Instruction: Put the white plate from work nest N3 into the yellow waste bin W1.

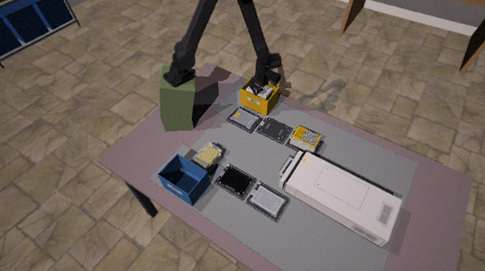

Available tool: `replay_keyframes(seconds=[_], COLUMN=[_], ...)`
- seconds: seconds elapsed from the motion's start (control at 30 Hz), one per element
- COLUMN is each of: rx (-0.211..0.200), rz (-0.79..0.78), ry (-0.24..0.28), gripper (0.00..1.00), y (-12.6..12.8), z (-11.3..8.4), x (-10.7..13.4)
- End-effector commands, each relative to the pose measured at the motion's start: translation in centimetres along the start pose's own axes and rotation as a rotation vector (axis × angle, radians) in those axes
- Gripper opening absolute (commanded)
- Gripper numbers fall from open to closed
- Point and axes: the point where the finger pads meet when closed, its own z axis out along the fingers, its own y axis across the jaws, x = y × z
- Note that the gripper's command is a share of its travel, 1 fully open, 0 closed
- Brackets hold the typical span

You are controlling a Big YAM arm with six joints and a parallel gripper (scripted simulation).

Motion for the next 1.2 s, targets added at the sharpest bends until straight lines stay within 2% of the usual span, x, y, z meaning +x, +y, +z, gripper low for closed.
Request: replay_keyframes(seconds=[0.0,0.33,0.37,1.17], rx=[-0.012,-0.012,-0.012,-0.012], rz=[0.007,0.007,0.007,0.008], ry=[-0.016,-0.016,-0.016,-0.016], gripper=[0.0,0.0,1.0,1.0], y=[0.32,0.32,0.32,0.32], z=[-0.19,-0.19,-0.19,-0.19], x=[-1.3,-1.3,-1.3,-1.3])
